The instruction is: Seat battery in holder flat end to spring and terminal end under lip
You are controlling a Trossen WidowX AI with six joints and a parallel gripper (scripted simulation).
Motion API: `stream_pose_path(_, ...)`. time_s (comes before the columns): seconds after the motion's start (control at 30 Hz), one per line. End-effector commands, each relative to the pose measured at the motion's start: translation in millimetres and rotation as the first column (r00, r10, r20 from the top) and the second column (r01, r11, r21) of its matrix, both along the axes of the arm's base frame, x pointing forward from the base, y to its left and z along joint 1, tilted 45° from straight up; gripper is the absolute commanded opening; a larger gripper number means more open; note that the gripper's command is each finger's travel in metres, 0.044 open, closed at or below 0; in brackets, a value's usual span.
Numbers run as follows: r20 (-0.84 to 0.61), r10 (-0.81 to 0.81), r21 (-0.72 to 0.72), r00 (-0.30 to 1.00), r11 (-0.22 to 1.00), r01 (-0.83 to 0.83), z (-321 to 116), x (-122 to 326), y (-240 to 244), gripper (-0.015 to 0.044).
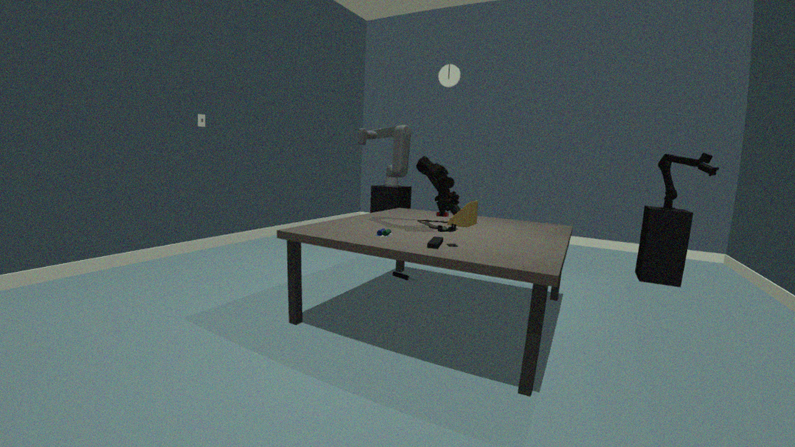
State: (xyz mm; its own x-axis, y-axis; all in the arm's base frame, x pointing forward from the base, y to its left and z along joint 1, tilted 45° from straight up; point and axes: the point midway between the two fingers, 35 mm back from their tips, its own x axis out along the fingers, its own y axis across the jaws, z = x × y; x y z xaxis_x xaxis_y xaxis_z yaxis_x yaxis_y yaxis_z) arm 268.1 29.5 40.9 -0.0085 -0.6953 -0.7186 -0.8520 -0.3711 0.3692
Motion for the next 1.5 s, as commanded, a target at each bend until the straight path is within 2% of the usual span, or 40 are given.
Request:
stream_pose_path(0.0, -0.166, 0.169, 0.019, 0.971, 0.986, -0.168, -12.6, 12.0, 17.1, 0.0080)
stream_pose_path(0.17, -0.312, 0.324, 0.061, 0.893, 0.945, -0.322, -25.8, 23.0, 32.8, 0.0080)
stream_pose_path(0.5, -0.315, 0.325, 0.065, 0.892, 0.945, -0.322, -26.0, 23.0, 32.1, 0.0080)
stream_pose_path(0.87, -0.406, 0.235, 0.219, 0.883, 0.963, -0.156, -55.8, 16.1, 7.7, 0.0080)
stream_pose_path(1.47, -0.470, 0.185, 0.293, 0.863, 0.955, -0.045, -61.8, 20.1, -1.4, 0.0080)
